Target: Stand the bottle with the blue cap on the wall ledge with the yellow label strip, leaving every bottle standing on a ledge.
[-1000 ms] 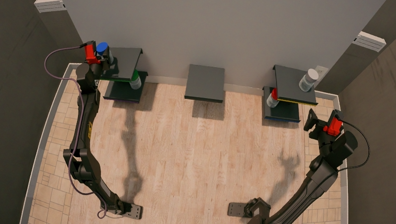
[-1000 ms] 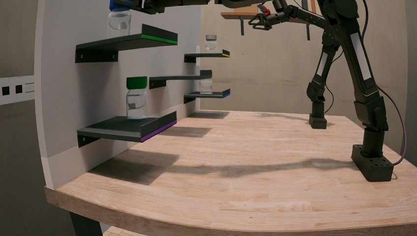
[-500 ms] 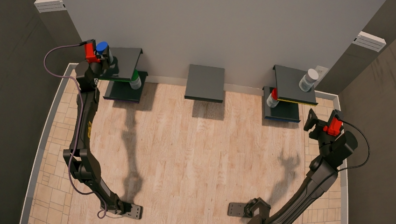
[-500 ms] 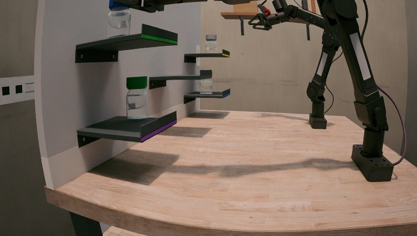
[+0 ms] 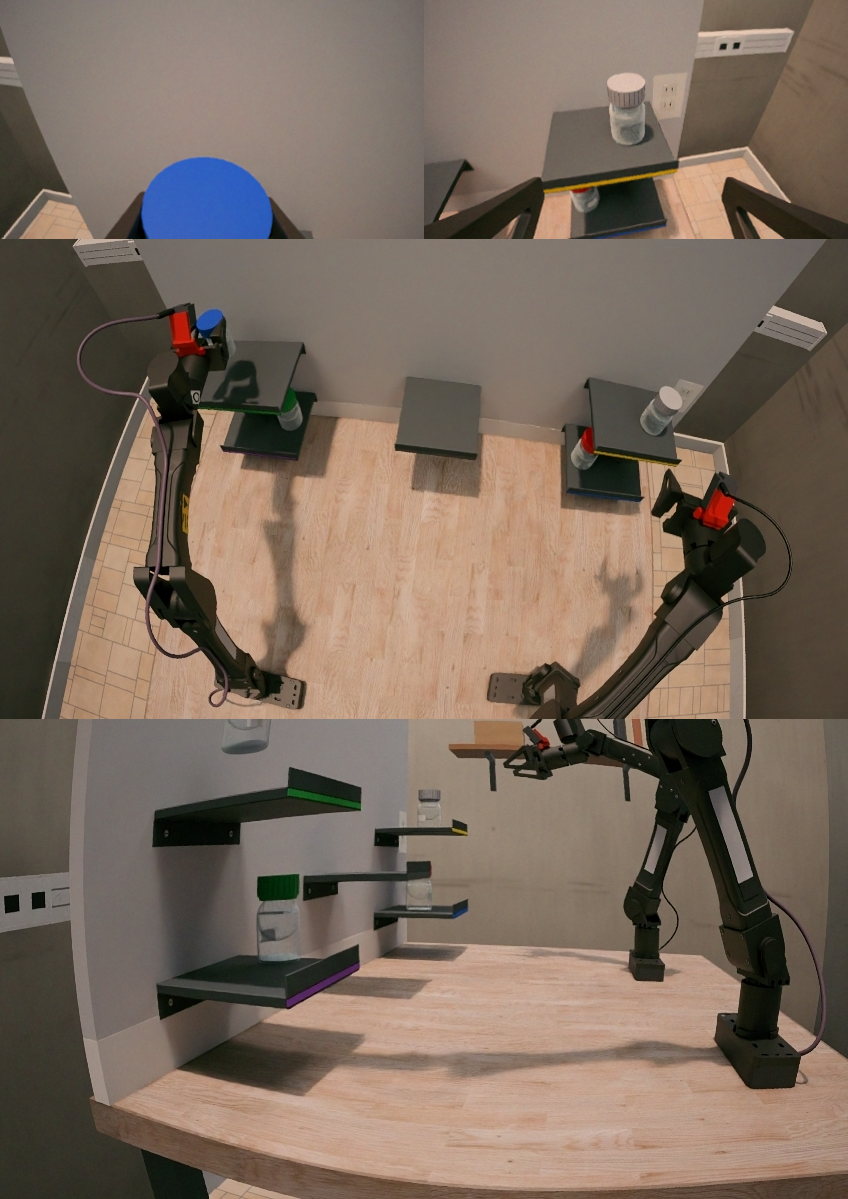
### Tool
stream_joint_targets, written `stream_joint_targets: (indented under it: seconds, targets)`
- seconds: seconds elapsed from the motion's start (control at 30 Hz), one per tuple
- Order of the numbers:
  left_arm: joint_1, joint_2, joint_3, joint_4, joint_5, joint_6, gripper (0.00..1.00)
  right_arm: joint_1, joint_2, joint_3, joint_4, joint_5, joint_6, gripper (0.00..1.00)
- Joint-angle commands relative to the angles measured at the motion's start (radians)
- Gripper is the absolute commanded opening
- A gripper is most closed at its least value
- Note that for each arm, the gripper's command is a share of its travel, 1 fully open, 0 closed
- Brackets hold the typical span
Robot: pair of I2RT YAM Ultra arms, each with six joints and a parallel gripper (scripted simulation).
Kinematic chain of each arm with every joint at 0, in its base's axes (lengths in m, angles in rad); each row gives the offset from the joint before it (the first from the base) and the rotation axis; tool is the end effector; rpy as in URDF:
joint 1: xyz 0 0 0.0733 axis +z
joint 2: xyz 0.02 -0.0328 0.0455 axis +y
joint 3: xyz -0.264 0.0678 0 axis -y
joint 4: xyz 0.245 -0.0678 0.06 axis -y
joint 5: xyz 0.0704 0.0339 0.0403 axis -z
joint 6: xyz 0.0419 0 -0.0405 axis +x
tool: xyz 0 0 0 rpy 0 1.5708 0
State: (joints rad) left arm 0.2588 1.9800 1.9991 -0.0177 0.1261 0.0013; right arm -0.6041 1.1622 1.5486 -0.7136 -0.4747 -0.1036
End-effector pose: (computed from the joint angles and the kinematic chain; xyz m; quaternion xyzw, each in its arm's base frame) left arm 0.4659 0.1190 0.4256 -0.0463 0.7051 0.0474 0.7060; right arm 0.1937 -0.1090 0.4742 0.0630 0.7994 -0.0169 0.5973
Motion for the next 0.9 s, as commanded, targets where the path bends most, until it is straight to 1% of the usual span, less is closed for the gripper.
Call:
stream_joint_targets:
  seconds: [0.0,0.2,0.27,0.3,0.43,0.53,0.63,0.73,0.87]
  targets:
    - [-0.001,0.008,0.040,-0.021,-0.001,-0.001,0.50,0.056,-0.047,-0.044,0.150,0.074,0.056,1.00]
    - [-0.001,-0.004,0.036,-0.008,-0.001,-0.001,0.50,0.270,-0.122,-0.235,0.374,0.235,0.117,1.00]
    - [-0.001,-0.004,0.036,-0.008,-0.001,-0.001,0.50,0.270,-0.122,-0.235,0.374,0.235,0.117,1.00]
    - [-0.001,-0.004,0.035,-0.007,-0.001,-0.001,0.50,0.318,-0.137,-0.280,0.430,0.282,0.122,1.00]
    - [-0.001,-0.002,0.027,-0.009,-0.001,-0.001,0.50,0.454,-0.152,-0.386,0.561,0.374,0.131,1.00]
    - [-0.001,-0.002,0.027,-0.009,-0.001,-0.001,0.50,0.526,-0.140,-0.439,0.636,0.429,0.112,1.00]
    - [-0.001,-0.002,0.027,-0.009,-0.001,-0.001,0.50,0.581,-0.130,-0.483,0.693,0.465,0.106,1.00]
    - [-0.001,-0.002,0.027,-0.009,-0.001,-0.001,0.50,0.607,-0.114,-0.505,0.704,0.470,0.100,1.00]
    - [-0.001,-0.002,0.027,-0.009,-0.001,-0.001,0.50,0.610,-0.114,-0.499,0.710,0.473,0.098,1.00]
